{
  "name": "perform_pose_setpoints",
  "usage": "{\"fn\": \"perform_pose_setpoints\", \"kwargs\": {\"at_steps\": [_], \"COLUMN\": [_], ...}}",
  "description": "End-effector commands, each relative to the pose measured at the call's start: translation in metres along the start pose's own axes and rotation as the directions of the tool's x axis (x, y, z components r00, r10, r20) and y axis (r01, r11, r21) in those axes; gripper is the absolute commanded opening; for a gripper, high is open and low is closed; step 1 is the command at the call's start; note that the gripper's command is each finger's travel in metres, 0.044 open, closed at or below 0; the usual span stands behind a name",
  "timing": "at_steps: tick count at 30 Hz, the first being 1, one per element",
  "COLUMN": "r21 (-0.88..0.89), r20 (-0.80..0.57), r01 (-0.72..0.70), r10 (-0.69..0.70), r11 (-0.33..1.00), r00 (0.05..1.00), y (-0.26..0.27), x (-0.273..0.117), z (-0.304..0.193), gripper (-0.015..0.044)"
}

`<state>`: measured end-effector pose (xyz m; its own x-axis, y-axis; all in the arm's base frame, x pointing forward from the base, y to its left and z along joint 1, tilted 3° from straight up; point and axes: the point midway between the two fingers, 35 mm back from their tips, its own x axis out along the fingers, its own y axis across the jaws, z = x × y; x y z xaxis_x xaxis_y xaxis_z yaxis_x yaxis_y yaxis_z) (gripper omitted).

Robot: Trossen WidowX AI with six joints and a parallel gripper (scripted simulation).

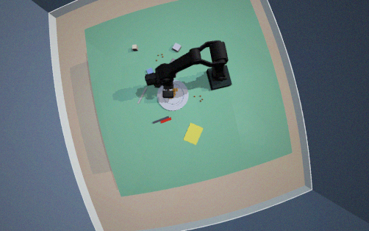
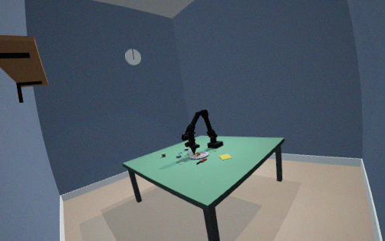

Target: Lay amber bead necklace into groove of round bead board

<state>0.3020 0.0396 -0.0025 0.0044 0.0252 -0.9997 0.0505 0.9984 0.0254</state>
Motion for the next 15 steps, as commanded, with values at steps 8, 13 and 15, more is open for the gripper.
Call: {"fn": "perform_pose_setpoints", "kwargs": {"at_steps": [8, 13, 15], "r21": [-0.006, 0.0, 0.0], "r20": [-0.023, 0.0, 0.0], "r01": [0.004, 0.0, 0.0], "r10": [-0.004, 0.0, 0.0], "r11": [1.0, 1.0, 1.0], "r00": [1.0, 1.0, 1.0], "y": [-0.001, 0.0, 0.0], "x": [0.0061, 0.0, 0.0], "z": [-0.0054, 0.0, 0.0], "gripper": [0.0, 0.0052, 0.0105]}}
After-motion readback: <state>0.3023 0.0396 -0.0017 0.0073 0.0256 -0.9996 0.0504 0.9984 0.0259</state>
